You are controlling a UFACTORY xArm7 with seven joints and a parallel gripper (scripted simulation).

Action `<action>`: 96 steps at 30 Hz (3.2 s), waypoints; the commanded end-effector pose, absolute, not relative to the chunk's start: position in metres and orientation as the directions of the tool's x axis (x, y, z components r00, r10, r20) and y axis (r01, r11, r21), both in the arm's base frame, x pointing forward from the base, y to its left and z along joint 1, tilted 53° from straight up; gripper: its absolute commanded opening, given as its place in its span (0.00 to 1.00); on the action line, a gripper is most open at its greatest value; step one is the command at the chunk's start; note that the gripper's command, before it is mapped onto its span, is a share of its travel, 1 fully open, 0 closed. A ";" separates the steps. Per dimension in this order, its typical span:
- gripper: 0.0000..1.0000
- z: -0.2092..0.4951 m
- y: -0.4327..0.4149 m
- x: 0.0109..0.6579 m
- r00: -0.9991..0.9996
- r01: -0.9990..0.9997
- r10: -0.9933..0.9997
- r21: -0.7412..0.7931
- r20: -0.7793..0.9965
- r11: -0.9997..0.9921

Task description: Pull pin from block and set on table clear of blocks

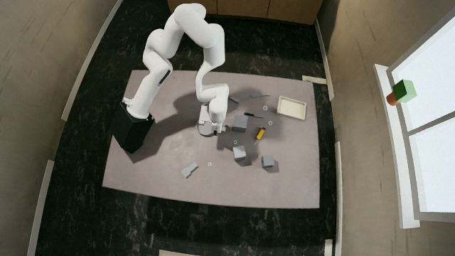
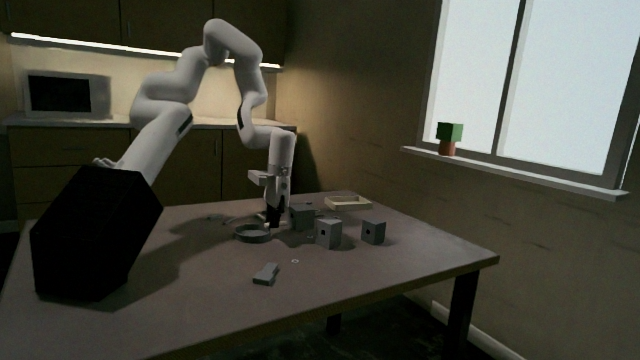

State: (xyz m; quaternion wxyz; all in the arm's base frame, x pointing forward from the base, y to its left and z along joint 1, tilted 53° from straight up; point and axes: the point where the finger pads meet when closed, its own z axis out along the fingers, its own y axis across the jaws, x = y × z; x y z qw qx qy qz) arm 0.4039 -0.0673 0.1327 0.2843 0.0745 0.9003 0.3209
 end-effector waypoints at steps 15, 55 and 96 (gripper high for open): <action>0.00 0.125 -0.076 0.406 -0.825 -0.057 0.315 0.623 -0.470 0.780; 0.00 0.120 -0.089 0.411 -0.811 -0.055 0.334 0.633 -0.479 0.772; 0.00 0.121 -0.106 0.424 -0.790 -0.065 0.350 0.636 -0.503 0.769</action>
